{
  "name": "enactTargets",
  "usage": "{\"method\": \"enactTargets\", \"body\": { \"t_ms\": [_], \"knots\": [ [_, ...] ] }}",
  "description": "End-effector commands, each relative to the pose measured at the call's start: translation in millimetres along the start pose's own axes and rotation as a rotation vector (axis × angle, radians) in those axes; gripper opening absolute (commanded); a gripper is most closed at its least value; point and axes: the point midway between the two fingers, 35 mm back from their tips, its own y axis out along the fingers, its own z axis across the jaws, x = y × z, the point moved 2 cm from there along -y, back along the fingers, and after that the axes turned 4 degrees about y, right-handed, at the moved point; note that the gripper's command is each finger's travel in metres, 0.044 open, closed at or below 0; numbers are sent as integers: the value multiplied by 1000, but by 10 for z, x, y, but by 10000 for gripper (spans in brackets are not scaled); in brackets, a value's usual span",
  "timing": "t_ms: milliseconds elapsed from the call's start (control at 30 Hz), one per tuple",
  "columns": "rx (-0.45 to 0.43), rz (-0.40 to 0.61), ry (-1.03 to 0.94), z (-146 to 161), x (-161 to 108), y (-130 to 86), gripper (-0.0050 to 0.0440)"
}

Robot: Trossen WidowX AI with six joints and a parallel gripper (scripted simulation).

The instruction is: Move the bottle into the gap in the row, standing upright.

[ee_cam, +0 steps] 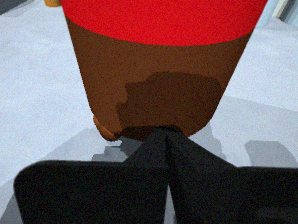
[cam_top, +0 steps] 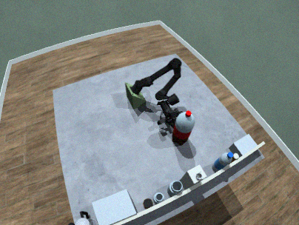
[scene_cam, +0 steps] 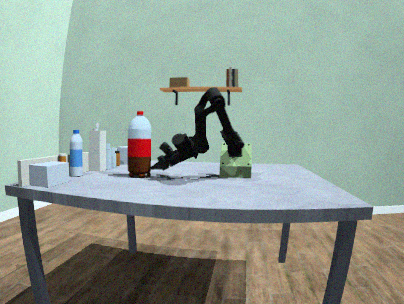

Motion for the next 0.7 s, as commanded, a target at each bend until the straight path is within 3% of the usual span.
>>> {"method": "enactTargets", "body": {
  "t_ms": [0, 667],
  "knots": [
    [3, -8, -3, 7, 32, 30, -50],
    [4, -7, -3, -6, 50, 68, -50]
  ]
}}
